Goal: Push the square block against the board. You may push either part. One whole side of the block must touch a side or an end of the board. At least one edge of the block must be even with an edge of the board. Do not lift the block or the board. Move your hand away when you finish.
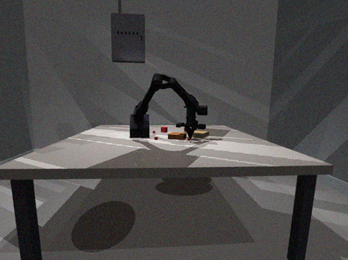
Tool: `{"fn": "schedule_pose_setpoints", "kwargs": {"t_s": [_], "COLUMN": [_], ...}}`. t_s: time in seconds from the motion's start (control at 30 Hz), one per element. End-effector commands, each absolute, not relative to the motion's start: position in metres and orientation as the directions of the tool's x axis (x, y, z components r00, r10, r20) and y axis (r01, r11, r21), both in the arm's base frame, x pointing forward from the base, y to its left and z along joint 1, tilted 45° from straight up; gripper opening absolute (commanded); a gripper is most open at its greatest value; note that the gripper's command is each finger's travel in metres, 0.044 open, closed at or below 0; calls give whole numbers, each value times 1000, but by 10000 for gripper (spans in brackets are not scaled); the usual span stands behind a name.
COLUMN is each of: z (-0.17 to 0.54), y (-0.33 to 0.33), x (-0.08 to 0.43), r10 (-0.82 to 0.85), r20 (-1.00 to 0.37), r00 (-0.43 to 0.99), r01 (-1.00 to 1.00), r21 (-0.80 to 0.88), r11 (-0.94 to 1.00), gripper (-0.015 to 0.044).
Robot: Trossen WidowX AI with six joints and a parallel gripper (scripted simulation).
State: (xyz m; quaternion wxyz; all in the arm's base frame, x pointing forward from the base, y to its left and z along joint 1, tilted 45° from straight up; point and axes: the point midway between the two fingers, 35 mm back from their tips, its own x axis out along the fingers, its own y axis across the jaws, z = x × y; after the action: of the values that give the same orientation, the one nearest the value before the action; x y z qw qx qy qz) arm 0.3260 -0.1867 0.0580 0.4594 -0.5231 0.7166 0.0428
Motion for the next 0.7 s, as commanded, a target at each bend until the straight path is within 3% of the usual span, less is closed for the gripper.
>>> {"fn": "schedule_pose_setpoints", "kwargs": {"t_s": [0.0, 0.67], "z": [62, 79], "y": [-191, -207], "x": [321, 299], "r10": [-709, -712], "r20": [-705, -702], "r00": [-31, -31], "r01": [-789, -790], "r21": [-418, -420], "r11": [450, 448], "gripper": [0, 0]}}
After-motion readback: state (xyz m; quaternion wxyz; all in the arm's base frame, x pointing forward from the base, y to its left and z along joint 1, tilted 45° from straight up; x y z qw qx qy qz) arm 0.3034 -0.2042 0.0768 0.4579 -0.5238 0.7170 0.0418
